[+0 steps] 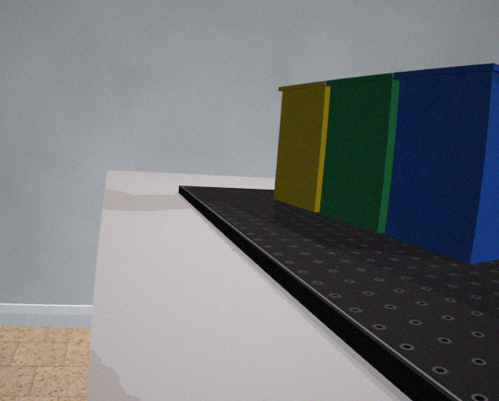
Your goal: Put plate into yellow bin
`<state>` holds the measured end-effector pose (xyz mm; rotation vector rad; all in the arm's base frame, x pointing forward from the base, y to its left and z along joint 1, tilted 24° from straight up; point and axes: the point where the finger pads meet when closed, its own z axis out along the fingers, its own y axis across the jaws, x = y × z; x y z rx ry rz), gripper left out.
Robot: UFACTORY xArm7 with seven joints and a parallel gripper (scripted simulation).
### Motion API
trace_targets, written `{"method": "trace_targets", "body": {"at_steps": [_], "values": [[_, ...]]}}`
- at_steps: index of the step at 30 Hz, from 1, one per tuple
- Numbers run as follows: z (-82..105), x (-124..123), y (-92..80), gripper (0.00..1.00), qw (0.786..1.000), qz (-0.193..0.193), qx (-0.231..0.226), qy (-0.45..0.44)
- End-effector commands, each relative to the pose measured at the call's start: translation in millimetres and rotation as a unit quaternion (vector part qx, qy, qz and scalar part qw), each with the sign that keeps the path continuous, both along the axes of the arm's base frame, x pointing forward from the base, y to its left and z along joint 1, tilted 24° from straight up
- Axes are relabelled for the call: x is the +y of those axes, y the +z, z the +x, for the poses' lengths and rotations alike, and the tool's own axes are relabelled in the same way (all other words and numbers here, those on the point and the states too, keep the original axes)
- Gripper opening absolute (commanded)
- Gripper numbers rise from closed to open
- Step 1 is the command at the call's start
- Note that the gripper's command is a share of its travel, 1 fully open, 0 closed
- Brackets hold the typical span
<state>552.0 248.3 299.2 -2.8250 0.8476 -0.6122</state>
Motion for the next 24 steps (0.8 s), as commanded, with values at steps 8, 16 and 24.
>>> {"method": "trace_targets", "body": {"at_steps": [8, 16, 24], "values": [[0.3, 1, 2.7, 1.0, 1.0, 0.001, -0.002, 0.001], [0.3, 1, 2.7, 1.0, 1.0, 0.001, -0.002, 0.001], [-29.3, 13, 17.0, 1.0, 1.0, 0.013, 0.003, 0.022]]}}
